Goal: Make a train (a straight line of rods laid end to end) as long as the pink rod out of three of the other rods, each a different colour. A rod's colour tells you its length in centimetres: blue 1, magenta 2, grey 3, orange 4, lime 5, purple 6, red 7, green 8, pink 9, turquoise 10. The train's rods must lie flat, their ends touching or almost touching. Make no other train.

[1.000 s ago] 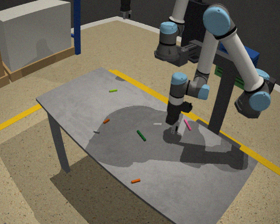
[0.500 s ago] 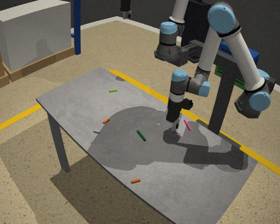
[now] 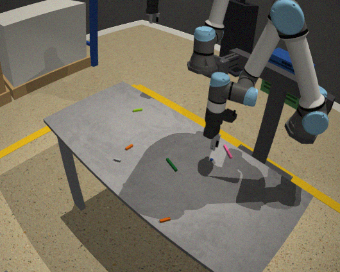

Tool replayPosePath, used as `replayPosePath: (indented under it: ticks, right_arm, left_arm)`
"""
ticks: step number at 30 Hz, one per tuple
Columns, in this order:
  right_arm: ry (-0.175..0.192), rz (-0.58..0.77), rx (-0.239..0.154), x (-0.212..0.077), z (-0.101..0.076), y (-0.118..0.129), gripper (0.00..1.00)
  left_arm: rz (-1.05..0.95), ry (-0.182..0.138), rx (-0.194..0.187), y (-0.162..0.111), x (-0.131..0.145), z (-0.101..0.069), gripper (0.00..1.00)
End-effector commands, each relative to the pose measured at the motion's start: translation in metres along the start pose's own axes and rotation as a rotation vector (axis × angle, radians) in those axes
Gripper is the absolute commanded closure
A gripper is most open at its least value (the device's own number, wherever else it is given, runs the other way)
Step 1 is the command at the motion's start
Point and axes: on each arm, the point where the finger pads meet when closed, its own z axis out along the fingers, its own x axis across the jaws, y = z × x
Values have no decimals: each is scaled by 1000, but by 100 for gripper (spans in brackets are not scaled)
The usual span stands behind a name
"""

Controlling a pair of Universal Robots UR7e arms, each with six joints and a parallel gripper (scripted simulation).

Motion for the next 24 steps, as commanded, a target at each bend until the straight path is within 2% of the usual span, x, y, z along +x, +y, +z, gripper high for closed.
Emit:
replayPosePath:
  ticks: [1,10,11,24]
  right_arm:
    - [1,0,-2,0,-1,1,0]
    - [1,0,-2,0,-1,1,0]
    - [1,0,-2,0,-1,1,0]
    - [1,0,-2,0,-1,1,0]
  left_arm:
    - [0,1,-2,1,0,-10,46]
    - [0,1,-2,1,0,-19,46]
    - [0,1,-2,1,0,-19,0]
    - [0,1,-2,1,0,-19,0]
